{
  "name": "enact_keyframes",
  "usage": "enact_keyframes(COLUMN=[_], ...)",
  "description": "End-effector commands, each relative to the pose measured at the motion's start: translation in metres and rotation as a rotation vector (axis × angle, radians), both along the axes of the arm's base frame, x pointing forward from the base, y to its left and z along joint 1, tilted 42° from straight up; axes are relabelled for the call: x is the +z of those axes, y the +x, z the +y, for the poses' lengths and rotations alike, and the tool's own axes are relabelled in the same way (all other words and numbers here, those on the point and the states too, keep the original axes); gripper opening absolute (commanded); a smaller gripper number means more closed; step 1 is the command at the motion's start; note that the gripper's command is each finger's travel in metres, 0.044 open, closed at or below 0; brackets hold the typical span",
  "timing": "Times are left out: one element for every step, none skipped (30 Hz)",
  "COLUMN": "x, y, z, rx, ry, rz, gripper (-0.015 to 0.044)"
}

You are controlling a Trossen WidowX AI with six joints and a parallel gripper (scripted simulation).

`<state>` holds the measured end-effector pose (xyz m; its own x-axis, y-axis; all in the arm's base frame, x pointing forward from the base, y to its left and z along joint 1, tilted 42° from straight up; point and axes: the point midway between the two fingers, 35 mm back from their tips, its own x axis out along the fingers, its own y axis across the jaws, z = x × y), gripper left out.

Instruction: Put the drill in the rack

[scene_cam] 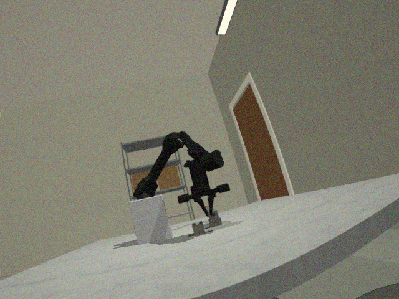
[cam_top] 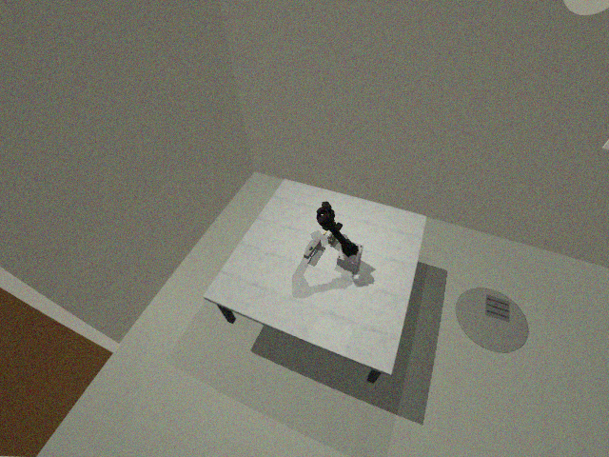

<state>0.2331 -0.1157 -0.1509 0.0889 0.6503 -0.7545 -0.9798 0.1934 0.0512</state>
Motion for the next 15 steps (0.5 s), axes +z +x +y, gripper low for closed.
enact_keyframes(x=[0.000, 0.000, 0.000, 0.000, 0.000, -0.001, -0.001, -0.001, -0.001, -0.001, -0.001, -0.001, -0.001, -0.001, -0.001], y=[-0.009, -0.010, -0.012, -0.013, -0.015, -0.016, -0.018, -0.019, -0.021, -0.022, -0.023, -0.025, -0.026, -0.028, -0.029], z=[0.001, 0.000, 0.000, 0.000, 0.000, 0.000, 0.000, 0.000, 0.000, 0.000, 0.000, -0.001, -0.001, -0.001, -0.001], rx=[0.005, 0.005, 0.005, 0.005, 0.005, 0.005, 0.005, 0.005, 0.005, 0.005, 0.005, 0.005, 0.005, 0.005, 0.005], ry=[-0.001, -0.001, -0.001, -0.001, -0.001, -0.001, -0.001, -0.001, -0.001, -0.001, -0.001, -0.001, -0.001, -0.001, -0.001], rz=[0.003, 0.003, 0.004, 0.004, 0.004, 0.004, 0.004, 0.004, 0.004, 0.004, 0.004, 0.004, 0.004, 0.004, 0.004], gripper=[0.0000, 0.0000, 0.0000, 0.0000, 0.0000, 0.0000, 0.0000, 0.0000, 0.0000, 0.0000, 0.0000, 0.0000, 0.0000, 0.0000, 0.0000])
